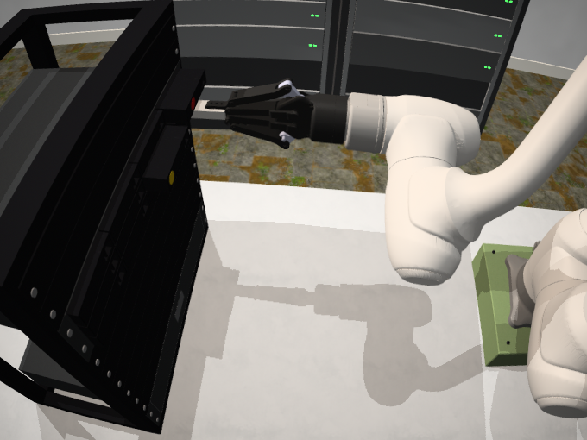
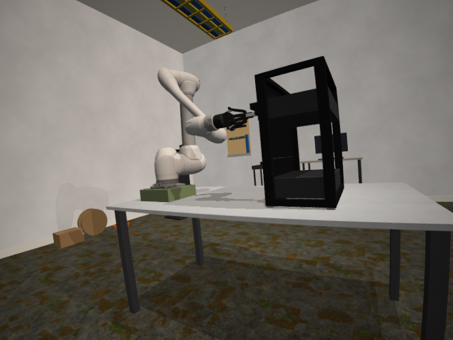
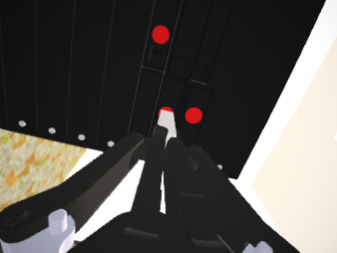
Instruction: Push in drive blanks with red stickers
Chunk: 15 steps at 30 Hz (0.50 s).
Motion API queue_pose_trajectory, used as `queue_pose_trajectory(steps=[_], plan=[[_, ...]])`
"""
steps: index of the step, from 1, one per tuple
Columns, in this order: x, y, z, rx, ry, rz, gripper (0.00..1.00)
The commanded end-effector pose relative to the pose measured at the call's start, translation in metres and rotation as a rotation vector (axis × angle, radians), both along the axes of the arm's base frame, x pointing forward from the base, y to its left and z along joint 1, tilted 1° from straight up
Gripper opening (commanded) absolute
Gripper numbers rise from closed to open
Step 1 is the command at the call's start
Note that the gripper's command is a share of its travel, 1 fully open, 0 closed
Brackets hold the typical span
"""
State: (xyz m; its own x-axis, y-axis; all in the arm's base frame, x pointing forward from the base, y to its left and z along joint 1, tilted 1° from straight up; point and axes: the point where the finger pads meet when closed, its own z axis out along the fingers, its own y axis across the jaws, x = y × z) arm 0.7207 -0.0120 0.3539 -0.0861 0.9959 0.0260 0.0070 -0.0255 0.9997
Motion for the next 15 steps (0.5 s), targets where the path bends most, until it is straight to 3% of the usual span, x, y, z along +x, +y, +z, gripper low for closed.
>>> queue_pose_trajectory(steps=[1, 15], plan=[[0.0040, -0.0009, -0.0011, -0.003, 0.003, -0.004, 0.00], [0.0070, -0.0007, -0.0014, -0.003, 0.003, -0.004, 0.00]])
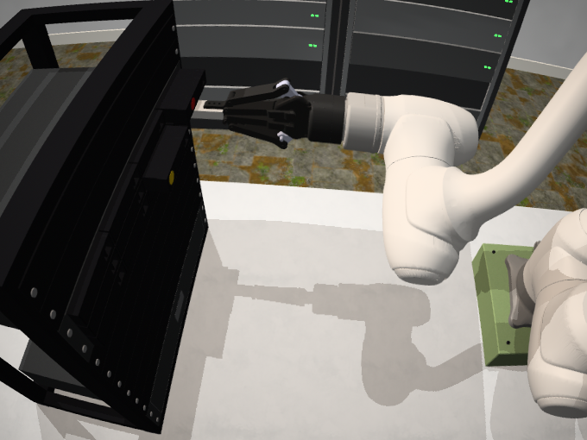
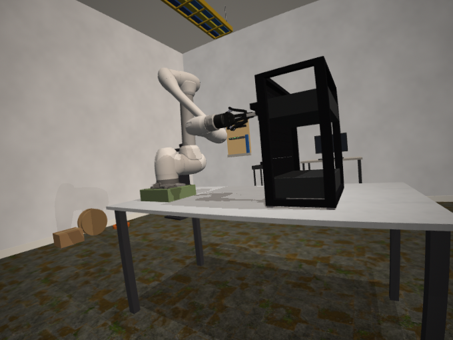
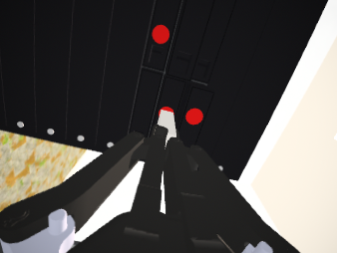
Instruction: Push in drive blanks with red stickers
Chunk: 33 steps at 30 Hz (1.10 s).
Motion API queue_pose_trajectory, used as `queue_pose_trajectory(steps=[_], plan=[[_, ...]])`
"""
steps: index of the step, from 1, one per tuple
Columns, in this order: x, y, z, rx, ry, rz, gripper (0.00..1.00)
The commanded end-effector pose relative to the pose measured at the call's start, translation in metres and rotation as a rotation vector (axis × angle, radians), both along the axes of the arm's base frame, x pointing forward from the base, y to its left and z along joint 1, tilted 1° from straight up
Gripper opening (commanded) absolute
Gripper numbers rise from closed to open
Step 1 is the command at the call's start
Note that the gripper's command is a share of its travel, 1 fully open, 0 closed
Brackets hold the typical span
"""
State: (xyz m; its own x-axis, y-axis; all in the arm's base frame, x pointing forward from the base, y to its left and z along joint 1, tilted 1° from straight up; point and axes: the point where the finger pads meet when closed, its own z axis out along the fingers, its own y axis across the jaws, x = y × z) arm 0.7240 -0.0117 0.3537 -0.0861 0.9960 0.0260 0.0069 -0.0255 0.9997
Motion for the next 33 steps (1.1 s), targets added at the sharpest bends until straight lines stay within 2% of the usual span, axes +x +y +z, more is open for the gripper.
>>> queue_pose_trajectory(steps=[1, 33], plan=[[0.0036, -0.0009, -0.0012, -0.003, 0.003, -0.004, 0.00], [0.0095, -0.0004, -0.0013, -0.003, 0.003, -0.004, 0.00]])
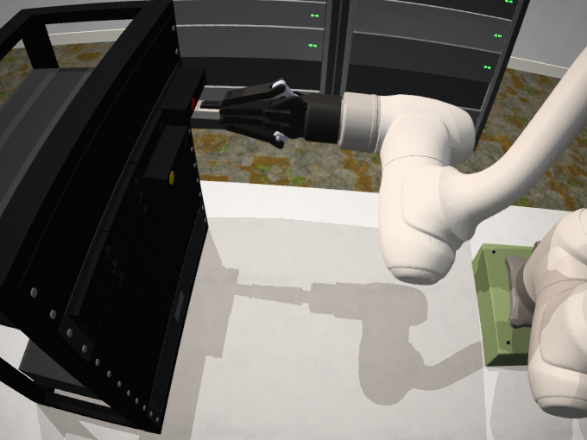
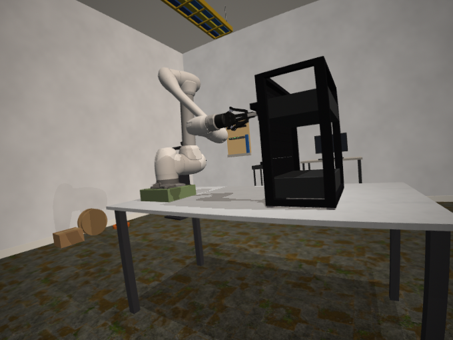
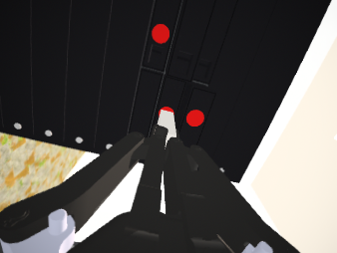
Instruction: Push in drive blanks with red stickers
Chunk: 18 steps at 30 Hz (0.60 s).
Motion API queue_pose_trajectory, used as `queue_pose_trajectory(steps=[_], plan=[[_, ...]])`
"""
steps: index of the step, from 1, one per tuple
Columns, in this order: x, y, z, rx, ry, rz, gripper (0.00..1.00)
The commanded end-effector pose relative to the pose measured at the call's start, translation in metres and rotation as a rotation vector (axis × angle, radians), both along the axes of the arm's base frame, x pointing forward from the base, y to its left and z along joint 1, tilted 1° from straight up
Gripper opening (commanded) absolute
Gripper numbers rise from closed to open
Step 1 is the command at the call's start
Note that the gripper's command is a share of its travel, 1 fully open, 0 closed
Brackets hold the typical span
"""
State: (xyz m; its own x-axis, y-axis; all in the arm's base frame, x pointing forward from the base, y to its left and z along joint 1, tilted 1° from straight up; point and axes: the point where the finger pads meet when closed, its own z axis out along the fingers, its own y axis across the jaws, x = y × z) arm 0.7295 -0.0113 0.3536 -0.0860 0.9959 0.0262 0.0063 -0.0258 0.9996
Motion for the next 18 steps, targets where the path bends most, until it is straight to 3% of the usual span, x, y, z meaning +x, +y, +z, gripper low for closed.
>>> queue_pose_trajectory(steps=[1, 18], plan=[[0.0041, -0.0008, -0.0012, -0.003, 0.003, -0.004, 0.00], [0.0071, -0.0006, -0.0013, -0.003, 0.003, -0.004, 0.00]])
